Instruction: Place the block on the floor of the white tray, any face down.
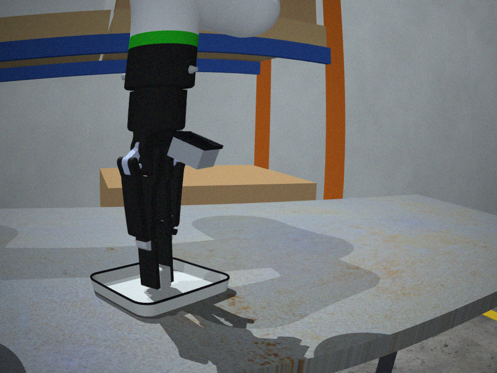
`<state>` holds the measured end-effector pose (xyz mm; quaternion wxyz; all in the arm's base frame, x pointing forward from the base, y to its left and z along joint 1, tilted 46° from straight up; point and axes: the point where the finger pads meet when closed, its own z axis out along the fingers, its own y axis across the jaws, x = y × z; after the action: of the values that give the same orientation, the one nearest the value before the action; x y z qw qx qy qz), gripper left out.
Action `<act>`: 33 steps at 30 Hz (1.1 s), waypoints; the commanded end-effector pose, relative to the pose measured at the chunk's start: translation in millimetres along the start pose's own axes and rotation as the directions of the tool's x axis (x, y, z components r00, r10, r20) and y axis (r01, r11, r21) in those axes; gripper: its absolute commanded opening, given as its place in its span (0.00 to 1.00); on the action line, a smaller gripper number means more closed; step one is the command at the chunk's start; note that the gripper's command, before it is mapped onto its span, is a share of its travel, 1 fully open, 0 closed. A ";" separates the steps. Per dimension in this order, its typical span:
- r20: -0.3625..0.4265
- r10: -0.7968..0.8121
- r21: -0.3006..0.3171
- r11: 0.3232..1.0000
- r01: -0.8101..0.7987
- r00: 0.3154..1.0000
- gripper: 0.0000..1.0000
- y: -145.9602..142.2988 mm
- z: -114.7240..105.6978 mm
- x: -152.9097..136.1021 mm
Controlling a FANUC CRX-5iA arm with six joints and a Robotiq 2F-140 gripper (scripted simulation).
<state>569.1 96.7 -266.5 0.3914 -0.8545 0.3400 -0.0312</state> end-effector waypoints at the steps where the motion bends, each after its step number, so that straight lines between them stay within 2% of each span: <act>1: -0.001 0.000 0.000 1.000 0.000 1.000 0.10 -0.1 -0.3 0.8; 28: -0.001 0.000 0.000 1.000 0.000 1.000 0.10 -0.1 1.3 0.8; 29: -0.001 0.000 0.000 1.000 0.000 1.000 0.36 -0.1 1.3 0.8; 33: -0.001 0.000 0.000 1.000 0.000 1.000 0.36 -0.1 1.3 0.8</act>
<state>569.8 98.0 -267.9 0.3914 -0.8545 0.3400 -0.0312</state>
